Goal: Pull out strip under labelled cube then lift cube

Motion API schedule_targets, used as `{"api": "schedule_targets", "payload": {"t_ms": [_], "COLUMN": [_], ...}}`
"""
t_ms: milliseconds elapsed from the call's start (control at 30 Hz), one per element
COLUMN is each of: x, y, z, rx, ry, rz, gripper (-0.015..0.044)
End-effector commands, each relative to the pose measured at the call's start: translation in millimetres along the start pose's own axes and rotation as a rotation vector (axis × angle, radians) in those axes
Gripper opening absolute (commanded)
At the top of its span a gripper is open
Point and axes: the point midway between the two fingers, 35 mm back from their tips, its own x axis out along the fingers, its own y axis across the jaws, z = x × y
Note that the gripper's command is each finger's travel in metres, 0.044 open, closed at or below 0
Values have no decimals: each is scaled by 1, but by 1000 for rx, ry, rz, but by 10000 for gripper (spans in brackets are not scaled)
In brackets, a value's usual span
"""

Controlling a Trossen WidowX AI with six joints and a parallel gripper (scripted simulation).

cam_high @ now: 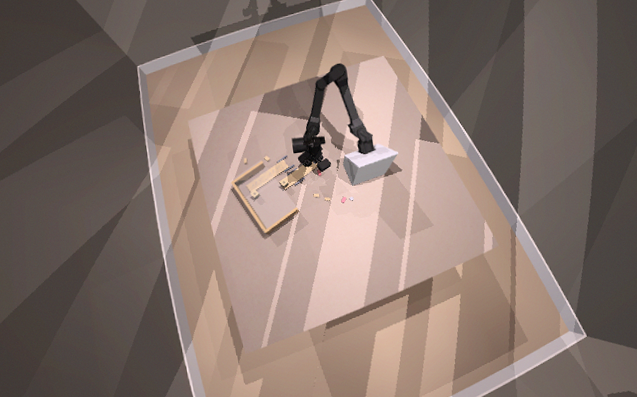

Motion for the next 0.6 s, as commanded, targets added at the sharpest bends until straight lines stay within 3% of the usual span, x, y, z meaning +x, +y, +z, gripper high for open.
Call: {"api": "schedule_targets", "payload": {"t_ms": [0,567], "x": [5,5], "y": [3,3], "z": [-13,-28], "rx": [-6,-7], "ry": [28,28], "rz": [8,8], "gripper": [0,0]}}
